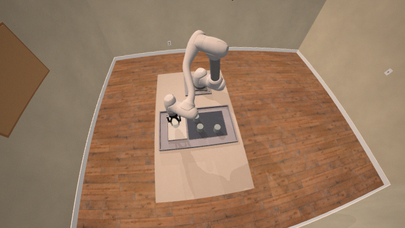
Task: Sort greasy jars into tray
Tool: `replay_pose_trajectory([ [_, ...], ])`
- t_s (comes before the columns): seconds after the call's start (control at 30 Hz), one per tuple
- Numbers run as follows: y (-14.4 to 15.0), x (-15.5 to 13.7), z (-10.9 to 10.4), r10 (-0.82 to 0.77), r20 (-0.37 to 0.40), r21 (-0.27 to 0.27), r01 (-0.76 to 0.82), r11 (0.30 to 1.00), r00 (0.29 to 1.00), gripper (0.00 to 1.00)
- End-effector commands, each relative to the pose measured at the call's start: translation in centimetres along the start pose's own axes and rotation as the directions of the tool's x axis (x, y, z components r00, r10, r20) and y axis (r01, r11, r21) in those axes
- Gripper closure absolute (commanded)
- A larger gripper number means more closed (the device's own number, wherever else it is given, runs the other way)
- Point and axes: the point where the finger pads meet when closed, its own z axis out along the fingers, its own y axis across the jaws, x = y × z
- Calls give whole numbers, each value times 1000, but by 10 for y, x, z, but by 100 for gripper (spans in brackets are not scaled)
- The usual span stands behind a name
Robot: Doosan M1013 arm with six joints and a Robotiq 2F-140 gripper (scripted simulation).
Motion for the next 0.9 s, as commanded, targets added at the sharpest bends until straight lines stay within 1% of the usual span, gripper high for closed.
replay_pose_trajectory([
  [0.0, 1, 5, 14, -3, -5, -6, 3, 1000, 1000, 100],
  [0.1, 1, 5, 22, -3, -5, -6, 3, 1000, 1000, 100],
  [0.67, 3, 7, 25, -3, -5, -6, 3, 1000, 1000, 100],
  [0.87, 3, 7, 33, -3, -5, -6, 3, 1000, 1000, 100],
])
